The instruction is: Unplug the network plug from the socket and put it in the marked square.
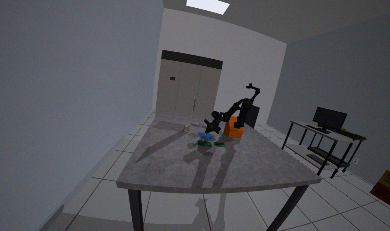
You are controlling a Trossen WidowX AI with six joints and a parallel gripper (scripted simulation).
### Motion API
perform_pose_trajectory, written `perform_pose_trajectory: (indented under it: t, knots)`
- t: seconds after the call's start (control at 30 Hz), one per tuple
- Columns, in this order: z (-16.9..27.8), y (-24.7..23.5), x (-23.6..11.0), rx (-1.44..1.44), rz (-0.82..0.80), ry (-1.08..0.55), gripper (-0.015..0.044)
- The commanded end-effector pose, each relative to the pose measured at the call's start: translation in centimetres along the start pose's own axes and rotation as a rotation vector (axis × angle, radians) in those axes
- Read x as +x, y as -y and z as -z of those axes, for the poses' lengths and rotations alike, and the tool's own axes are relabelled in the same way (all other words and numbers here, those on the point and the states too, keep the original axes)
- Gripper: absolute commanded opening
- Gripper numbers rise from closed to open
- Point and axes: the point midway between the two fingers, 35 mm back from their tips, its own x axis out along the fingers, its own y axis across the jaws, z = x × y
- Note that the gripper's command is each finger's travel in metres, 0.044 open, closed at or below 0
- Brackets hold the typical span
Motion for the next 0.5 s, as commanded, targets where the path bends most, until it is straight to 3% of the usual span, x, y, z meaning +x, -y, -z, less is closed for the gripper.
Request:
perform_pose_trajectory:
  t: [0.0, 0.43, 0.47]
  knots:
    - [0.0, -0.14, 0.19, 0.003, -0.001, -0.004, 0.0]
    - [-0.07, -0.14, 0.27, 0.0, 0.0, 0.0, 0.0]
    - [-0.07, -0.14, 0.27, 0.0, 0.0, 0.0, 0.0026]
